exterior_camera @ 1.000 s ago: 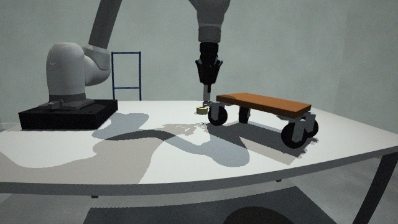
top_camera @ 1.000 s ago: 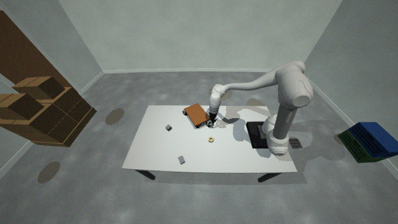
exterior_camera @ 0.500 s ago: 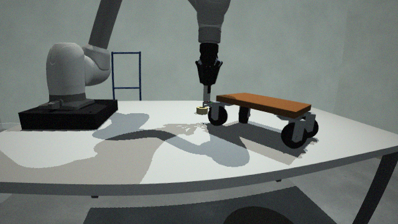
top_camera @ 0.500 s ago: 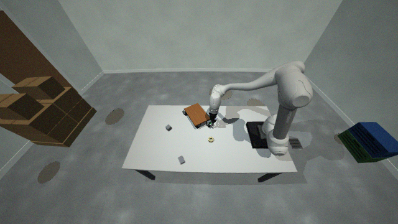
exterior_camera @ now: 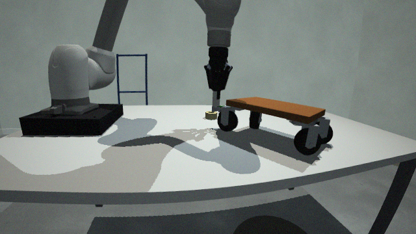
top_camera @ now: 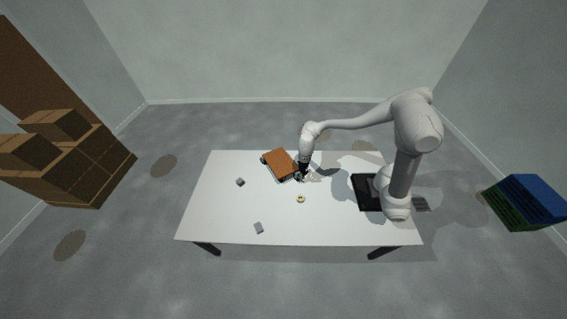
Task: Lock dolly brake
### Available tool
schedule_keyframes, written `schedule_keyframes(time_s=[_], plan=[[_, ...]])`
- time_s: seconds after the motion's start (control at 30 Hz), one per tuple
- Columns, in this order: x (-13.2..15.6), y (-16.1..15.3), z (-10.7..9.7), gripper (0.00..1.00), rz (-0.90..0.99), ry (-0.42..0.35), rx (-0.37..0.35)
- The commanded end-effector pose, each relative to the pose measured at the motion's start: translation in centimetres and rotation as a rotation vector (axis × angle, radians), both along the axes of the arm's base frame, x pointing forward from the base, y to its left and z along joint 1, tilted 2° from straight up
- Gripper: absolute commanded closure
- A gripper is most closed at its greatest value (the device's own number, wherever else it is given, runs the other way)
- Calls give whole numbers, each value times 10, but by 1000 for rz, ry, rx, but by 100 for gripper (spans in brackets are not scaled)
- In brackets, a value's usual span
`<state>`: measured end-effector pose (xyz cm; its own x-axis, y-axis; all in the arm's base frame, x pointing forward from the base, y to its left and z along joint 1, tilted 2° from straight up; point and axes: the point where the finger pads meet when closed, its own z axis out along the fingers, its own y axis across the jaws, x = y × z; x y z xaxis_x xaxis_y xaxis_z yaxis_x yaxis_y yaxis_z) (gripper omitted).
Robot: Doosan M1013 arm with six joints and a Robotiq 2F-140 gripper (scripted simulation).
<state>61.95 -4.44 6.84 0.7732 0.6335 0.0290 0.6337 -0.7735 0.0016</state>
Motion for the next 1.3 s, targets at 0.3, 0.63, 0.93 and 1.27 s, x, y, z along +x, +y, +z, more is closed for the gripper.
schedule_keyframes(time_s=[0.3,0.63,0.93,1.27], plan=[[0,0,-2,100,0,0,0],[0,0,-3,100,0,0,0],[0,0,-3,100,0,0,0],[0,0,4,100,0,0,0]])
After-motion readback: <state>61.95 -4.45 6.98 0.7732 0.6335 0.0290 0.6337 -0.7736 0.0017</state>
